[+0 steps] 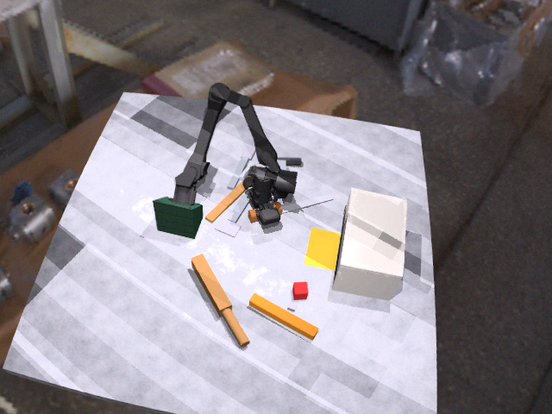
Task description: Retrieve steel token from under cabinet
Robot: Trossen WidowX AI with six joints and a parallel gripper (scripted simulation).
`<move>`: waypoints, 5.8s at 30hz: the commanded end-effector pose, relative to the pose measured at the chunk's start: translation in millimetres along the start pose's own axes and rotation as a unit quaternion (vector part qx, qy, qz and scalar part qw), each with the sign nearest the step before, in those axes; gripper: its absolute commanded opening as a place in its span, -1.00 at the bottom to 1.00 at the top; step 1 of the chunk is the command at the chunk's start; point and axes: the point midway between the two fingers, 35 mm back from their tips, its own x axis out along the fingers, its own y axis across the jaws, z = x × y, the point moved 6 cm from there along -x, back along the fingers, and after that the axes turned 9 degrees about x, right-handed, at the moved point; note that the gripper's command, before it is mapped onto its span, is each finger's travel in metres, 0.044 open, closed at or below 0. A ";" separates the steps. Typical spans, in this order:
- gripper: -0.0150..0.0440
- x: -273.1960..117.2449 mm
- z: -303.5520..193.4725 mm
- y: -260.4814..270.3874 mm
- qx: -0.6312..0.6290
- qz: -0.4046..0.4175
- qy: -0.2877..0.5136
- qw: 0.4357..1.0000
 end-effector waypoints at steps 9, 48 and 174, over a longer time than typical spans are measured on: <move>-0.49 -1.5 -1.0 12.3 0.001 0.000 -0.004 1.000; -0.49 -1.4 -3.4 33.4 0.067 0.001 -0.004 0.998; -0.49 1.5 9.0 28.6 0.302 0.002 -0.005 0.953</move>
